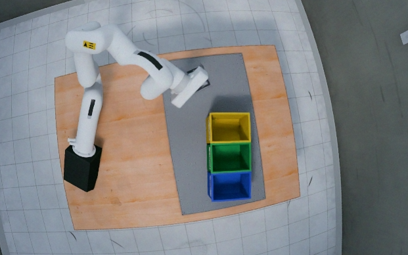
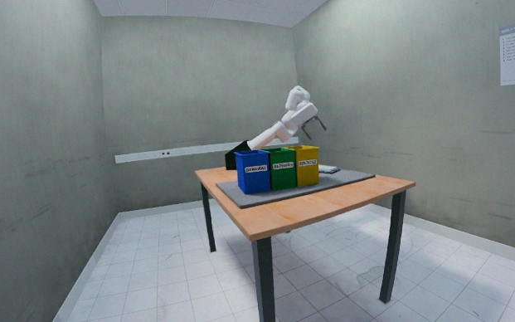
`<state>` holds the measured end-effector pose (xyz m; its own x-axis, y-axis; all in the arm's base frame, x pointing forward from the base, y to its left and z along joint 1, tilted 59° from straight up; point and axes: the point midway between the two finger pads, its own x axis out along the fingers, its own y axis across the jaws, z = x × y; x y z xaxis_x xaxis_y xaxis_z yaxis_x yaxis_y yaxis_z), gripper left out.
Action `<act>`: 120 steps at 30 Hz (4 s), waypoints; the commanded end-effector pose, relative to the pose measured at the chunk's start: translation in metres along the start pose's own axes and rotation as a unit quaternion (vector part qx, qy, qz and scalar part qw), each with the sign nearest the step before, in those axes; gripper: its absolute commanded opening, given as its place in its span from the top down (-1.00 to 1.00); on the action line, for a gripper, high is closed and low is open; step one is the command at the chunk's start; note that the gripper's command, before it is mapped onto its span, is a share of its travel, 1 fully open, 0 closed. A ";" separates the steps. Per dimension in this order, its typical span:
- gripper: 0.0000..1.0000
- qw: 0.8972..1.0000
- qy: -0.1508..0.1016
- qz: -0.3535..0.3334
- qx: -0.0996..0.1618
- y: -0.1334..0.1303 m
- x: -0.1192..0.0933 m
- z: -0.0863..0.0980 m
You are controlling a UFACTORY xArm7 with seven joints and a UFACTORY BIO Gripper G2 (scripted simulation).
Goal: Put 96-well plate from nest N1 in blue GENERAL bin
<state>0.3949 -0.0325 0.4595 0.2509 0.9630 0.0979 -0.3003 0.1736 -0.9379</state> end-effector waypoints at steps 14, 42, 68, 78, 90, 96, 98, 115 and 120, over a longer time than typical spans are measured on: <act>0.25 0.992 0.073 -0.076 0.066 -0.005 -0.044 -0.042; 0.25 0.945 0.161 -0.207 0.194 0.017 -0.109 -0.087; 0.25 0.858 0.196 -0.340 0.331 0.066 -0.161 -0.112; 0.25 0.795 0.188 -0.413 0.403 0.094 -0.175 -0.116; 0.25 0.706 0.149 -0.500 0.479 0.121 -0.178 -0.113; 0.25 0.651 0.113 -0.548 0.513 0.126 -0.176 -0.112; 0.25 0.640 0.104 -0.558 0.519 0.127 -0.173 -0.110; 0.25 0.513 -0.018 -0.653 0.556 0.115 -0.167 -0.103; 0.25 0.493 -0.043 -0.667 0.557 0.113 -0.166 -0.103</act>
<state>0.4139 -0.1929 0.2986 0.8984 -0.1156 0.4238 -0.2434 0.6719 0.6994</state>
